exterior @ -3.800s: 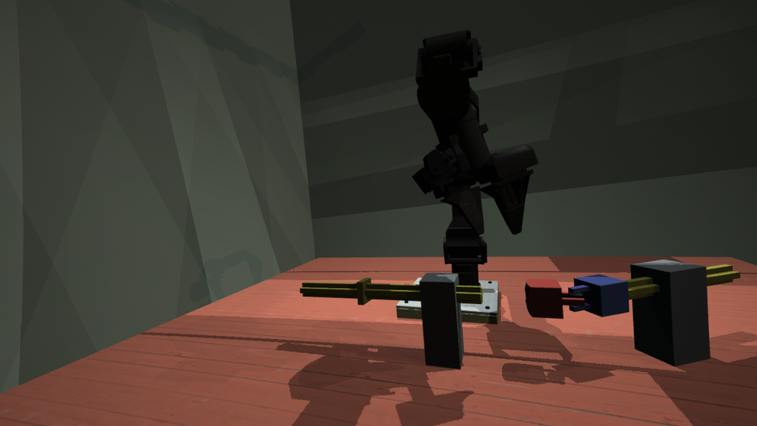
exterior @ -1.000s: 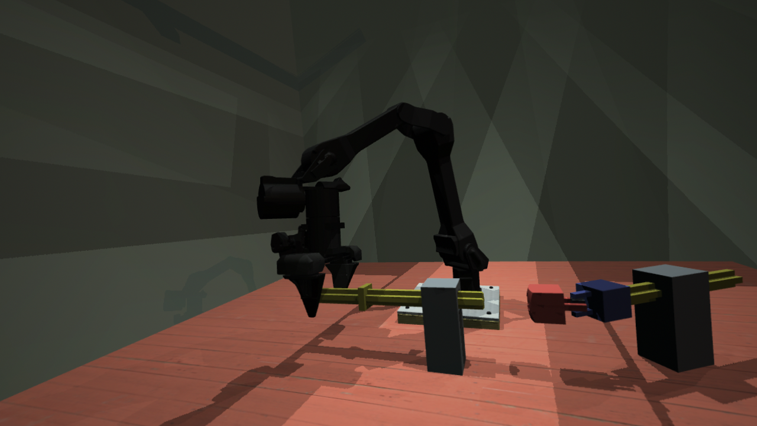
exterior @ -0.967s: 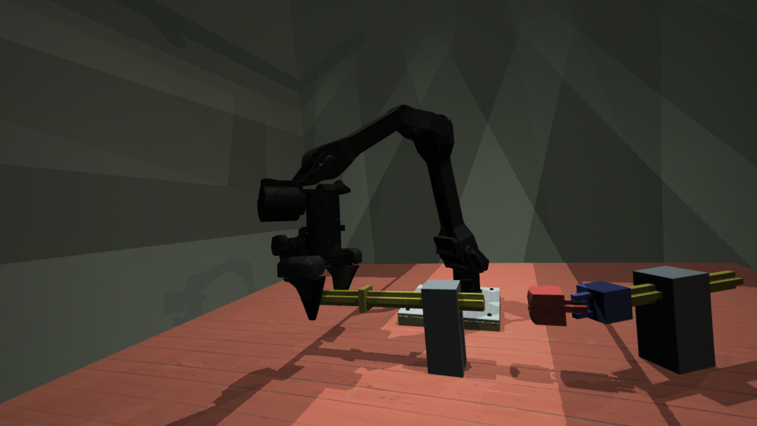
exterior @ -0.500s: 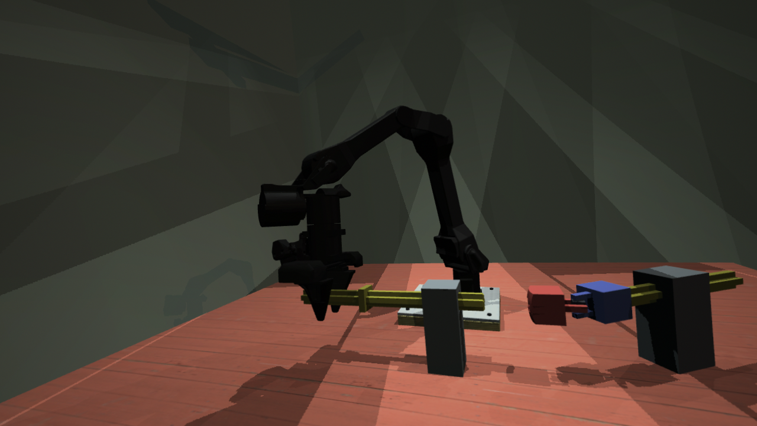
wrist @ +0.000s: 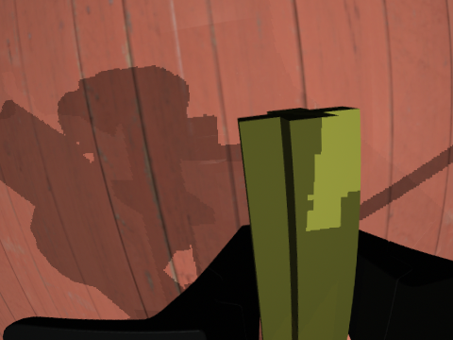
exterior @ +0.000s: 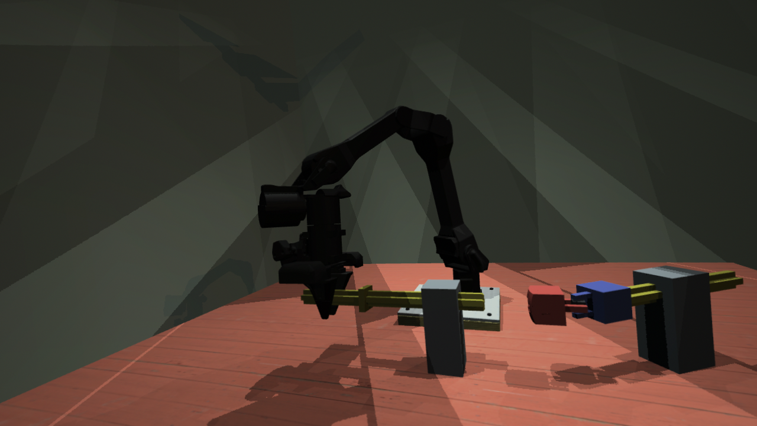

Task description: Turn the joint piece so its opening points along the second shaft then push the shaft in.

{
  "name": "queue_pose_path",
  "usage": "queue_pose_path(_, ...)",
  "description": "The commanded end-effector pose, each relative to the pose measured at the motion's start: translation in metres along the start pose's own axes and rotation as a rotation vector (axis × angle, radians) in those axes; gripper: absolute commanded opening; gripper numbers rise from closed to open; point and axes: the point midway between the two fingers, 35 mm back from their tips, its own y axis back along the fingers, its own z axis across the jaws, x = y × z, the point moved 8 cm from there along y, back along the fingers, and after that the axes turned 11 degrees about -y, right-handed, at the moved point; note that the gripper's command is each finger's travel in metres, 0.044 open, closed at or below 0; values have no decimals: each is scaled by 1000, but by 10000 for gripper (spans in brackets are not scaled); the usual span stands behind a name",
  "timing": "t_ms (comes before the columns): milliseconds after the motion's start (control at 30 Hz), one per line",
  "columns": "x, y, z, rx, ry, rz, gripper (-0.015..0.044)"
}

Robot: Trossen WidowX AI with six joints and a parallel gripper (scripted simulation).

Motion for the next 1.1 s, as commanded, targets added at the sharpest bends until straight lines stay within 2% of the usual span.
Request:
queue_pose_path(0, 0, -1, 0, 4, -3, -1, 89)
queue_pose_path(133, 0, -1, 0, 4, -3, -1, 67)
queue_pose_path(1067, 0, 0, 0, 1, -1, -1, 67)
